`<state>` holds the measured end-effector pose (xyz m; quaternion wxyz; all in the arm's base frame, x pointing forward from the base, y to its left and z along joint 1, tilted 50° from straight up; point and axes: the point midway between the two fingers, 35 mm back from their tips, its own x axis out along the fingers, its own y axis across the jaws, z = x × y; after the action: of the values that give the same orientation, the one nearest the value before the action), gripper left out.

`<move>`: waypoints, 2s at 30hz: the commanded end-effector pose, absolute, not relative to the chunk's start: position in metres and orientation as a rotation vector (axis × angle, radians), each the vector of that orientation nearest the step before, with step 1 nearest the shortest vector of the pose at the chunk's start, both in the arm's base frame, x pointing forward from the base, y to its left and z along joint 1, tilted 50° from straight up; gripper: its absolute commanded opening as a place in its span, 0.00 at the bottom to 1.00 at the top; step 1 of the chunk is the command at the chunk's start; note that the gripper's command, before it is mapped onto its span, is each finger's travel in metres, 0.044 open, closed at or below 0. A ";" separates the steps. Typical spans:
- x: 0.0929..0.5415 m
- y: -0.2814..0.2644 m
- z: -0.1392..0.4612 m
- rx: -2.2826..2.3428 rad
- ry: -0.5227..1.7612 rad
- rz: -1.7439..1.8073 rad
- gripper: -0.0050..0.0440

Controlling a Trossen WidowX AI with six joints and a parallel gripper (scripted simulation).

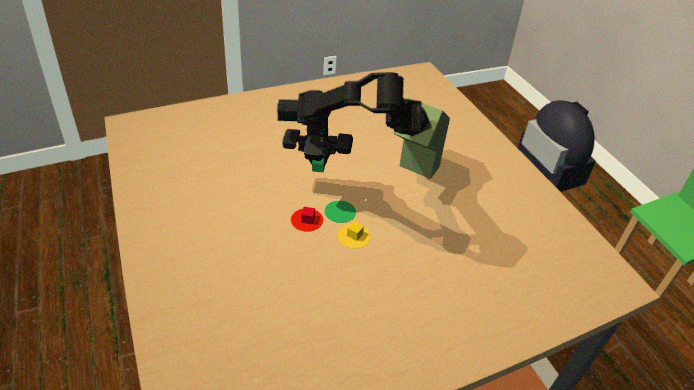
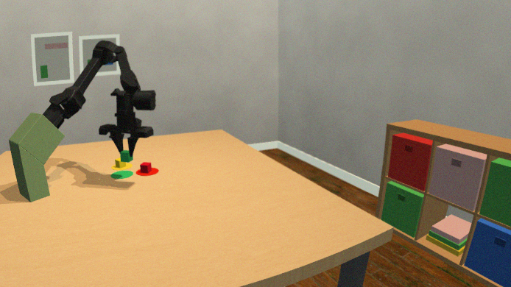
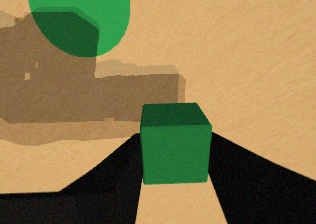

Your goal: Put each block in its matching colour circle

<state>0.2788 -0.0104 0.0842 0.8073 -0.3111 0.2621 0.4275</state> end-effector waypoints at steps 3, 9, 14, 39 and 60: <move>0.274 0.009 0.090 -0.682 0.560 0.903 0.32; 0.267 0.027 0.093 -0.684 0.559 0.899 0.32; 0.264 0.036 0.094 -0.684 0.556 0.897 0.32; 0.234 0.090 0.101 -0.645 0.498 0.876 0.32; 0.252 0.107 0.079 -0.640 0.510 0.881 0.32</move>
<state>0.2499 0.1061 0.0785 0.8233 -0.3004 0.2421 0.4164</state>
